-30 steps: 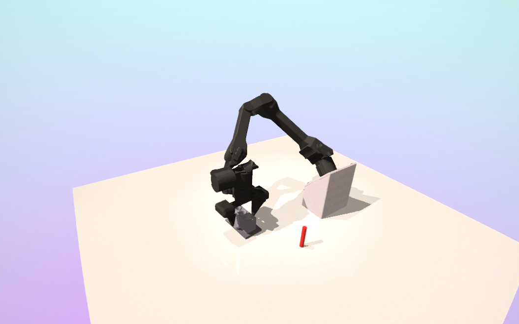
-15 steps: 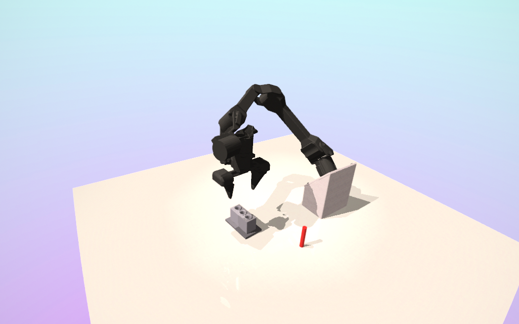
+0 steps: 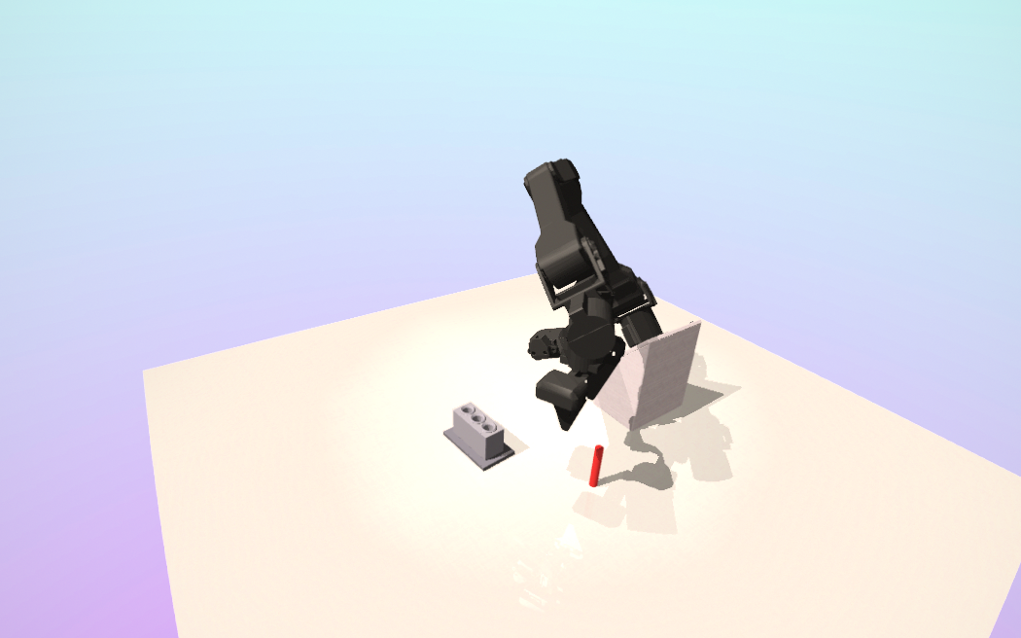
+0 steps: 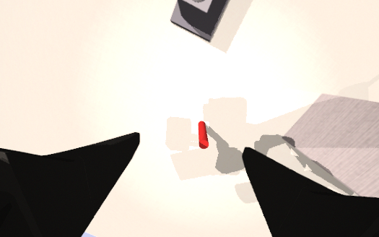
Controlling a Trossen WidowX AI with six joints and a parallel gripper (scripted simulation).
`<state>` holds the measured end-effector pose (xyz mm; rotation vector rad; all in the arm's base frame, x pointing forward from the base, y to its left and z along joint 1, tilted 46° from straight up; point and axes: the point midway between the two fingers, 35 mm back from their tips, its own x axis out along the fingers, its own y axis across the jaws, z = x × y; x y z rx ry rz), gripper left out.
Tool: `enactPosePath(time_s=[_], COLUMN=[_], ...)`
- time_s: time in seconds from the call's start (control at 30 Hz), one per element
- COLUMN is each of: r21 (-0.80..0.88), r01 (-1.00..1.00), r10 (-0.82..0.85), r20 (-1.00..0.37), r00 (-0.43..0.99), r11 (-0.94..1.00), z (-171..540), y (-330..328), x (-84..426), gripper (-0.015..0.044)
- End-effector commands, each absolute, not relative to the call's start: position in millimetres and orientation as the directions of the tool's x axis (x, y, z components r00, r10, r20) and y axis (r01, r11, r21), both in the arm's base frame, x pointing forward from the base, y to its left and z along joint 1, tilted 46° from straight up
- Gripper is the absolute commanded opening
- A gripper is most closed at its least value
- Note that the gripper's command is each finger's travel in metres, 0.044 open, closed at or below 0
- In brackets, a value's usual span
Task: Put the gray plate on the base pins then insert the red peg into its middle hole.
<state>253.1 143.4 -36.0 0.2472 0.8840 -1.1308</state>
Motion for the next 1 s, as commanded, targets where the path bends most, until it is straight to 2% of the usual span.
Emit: enactPosePath(time_s=[0.0,0.97], r21=[-0.295,-0.295], r01=[0.834,0.834], r10=[-0.691,-0.692], r20=[-0.71,-0.709], r00=[0.135,0.136], r11=[0.467,0.467], z=[-57.9,-101.8], y=[152.1,110.4], x=[222.7,228.9], gripper=[0.044,0.044])
